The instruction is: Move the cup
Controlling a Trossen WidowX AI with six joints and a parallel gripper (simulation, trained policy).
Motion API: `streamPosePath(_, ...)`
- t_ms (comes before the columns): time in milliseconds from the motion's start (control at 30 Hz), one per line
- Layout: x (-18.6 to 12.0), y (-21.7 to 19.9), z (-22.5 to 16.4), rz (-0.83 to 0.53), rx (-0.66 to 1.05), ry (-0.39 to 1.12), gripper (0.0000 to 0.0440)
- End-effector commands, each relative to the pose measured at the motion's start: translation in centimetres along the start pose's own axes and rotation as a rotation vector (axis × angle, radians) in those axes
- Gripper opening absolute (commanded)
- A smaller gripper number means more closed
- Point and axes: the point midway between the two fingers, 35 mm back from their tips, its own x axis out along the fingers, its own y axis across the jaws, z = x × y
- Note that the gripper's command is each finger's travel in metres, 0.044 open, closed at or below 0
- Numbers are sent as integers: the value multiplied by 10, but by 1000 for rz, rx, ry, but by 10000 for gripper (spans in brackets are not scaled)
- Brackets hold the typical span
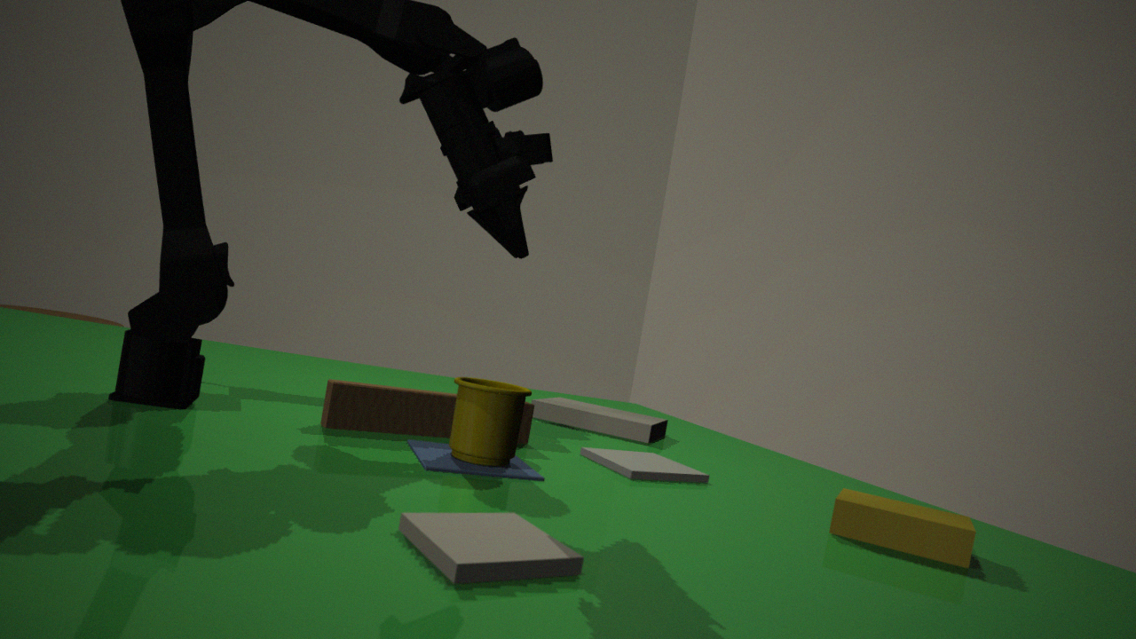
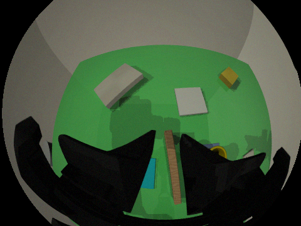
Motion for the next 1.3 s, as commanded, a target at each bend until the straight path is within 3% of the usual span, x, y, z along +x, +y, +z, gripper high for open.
streamPosePath(0, 2, -4, -3, -23, -13, 54, 124)
streamPosePath(1267, 36, -73, -53, -137, -186, 603, 146)
